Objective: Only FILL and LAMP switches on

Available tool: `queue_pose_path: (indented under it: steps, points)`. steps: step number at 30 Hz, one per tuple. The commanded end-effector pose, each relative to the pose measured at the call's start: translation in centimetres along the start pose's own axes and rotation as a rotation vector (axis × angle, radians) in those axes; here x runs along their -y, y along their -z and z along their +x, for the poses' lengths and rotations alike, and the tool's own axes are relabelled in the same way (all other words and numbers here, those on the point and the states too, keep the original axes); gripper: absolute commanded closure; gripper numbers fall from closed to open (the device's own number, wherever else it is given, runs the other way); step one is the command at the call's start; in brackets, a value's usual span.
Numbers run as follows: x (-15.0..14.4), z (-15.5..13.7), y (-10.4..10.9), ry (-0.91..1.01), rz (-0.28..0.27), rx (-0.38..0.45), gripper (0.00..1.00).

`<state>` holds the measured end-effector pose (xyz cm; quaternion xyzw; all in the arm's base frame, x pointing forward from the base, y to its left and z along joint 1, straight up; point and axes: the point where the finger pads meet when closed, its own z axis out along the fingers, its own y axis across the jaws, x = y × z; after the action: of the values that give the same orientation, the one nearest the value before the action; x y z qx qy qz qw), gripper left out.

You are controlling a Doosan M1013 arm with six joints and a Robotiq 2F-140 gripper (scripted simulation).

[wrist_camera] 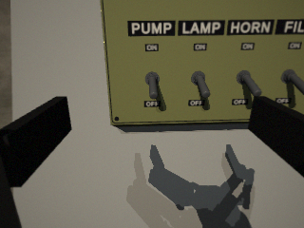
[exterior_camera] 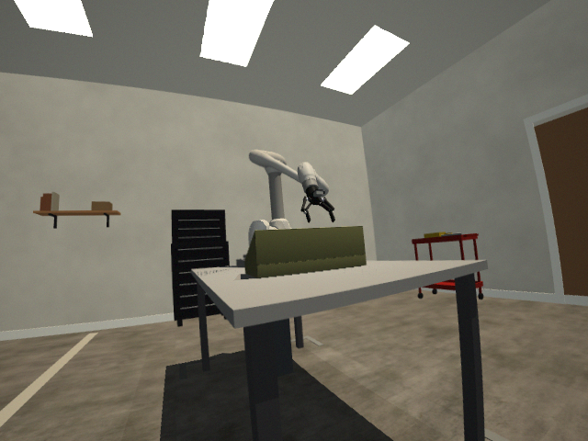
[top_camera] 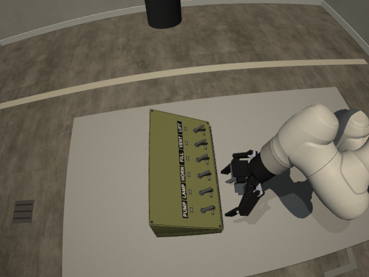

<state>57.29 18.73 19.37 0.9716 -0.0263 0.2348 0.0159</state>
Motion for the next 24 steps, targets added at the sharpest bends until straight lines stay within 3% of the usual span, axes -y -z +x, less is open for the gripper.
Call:
queue_pose_path:
  steps: [1, 7, 8, 24]
  points:
    - [0.20, 0.61, -0.18, 0.011, 0.033, 0.018, 0.00]
    - [0.18, 0.59, -0.11, 0.011, 0.034, 0.017, 0.00]
    - [0.17, 0.56, -0.12, 0.011, 0.034, 0.017, 0.50]
    - [0.16, 0.58, -0.11, 0.012, 0.033, 0.016, 0.50]
